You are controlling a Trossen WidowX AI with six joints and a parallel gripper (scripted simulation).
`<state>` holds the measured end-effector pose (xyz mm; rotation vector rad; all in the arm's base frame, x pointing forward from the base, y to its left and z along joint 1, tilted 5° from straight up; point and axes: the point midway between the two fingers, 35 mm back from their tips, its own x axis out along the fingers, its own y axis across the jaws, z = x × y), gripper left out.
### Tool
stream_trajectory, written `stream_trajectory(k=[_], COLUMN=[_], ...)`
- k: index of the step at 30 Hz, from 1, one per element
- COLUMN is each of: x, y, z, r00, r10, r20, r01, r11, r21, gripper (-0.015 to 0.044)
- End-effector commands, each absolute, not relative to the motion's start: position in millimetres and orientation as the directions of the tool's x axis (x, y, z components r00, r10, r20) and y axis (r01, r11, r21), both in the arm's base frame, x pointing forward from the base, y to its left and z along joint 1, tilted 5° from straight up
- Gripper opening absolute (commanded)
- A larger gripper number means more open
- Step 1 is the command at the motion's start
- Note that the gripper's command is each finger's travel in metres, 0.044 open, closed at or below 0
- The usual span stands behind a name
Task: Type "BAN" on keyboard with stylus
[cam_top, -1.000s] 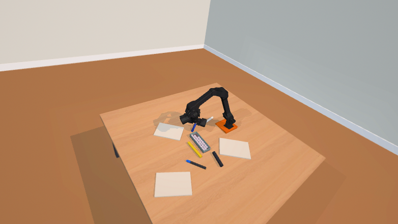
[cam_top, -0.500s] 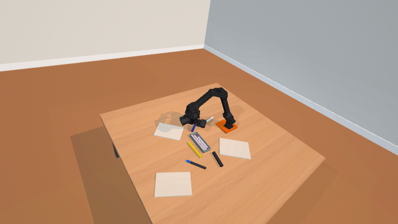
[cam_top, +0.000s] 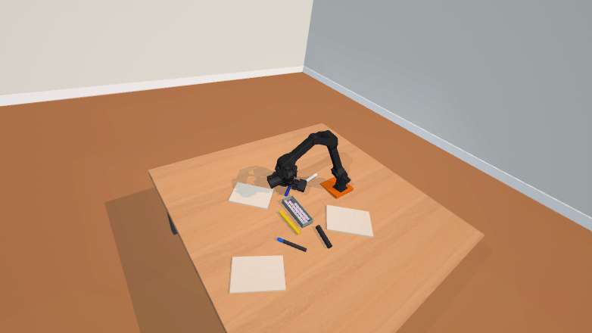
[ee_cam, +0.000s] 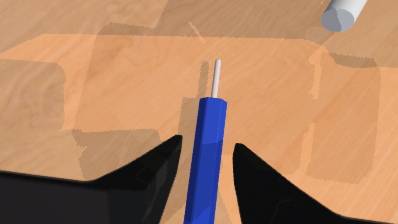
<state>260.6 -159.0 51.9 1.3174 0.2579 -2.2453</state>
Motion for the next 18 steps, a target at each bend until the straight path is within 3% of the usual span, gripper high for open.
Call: stream_trajectory(k=[1, 13, 18], x=[258.9, 259.1, 260.3], y=[-159.7, -160.2, -159.5], z=[47.4, 42.0, 43.3], r00=[-0.398, -0.398, -0.394], r10=[-0.342, -0.342, -0.337], r20=[-0.851, -0.851, -0.855], r01=[0.529, 0.529, 0.523], r11=[-0.844, -0.844, -0.847], r21=[0.092, 0.092, 0.093], gripper=[0.0150, 0.0150, 0.0019])
